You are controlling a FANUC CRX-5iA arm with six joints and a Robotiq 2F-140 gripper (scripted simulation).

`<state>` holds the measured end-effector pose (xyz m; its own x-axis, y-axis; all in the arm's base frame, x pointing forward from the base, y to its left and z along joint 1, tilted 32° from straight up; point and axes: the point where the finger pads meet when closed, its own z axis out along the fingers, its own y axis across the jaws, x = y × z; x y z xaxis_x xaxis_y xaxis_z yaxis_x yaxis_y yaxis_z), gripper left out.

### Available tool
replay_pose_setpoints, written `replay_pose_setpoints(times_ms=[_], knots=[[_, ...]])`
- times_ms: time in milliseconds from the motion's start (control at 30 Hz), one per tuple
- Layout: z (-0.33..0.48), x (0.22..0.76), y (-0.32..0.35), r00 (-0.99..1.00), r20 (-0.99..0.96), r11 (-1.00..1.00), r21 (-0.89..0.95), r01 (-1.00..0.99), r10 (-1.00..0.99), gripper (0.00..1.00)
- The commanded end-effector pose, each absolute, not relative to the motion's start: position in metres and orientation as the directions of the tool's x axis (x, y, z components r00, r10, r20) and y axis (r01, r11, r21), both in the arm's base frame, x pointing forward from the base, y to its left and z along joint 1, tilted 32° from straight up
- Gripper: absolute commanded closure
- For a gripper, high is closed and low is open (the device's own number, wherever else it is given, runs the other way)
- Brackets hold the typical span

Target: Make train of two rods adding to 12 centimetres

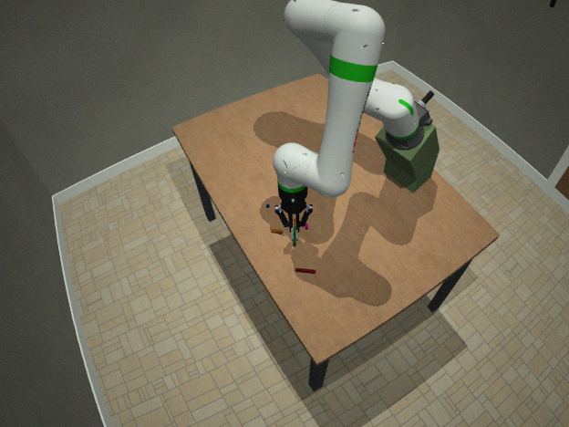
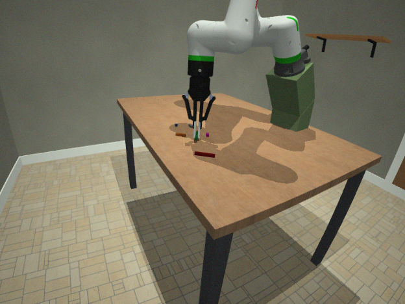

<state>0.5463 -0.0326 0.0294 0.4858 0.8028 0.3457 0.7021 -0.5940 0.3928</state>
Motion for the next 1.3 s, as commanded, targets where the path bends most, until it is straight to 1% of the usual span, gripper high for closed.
replay_pose_setpoints(times_ms=[0,1267], knots=[[0.03,0.546,-0.033,0.486,0.346,-0.594,0.393,0.702,0.803,0.97],[0.019,0.553,-0.032,0.486,0.346,-0.594,0.393,0.702,0.803,0.97]])
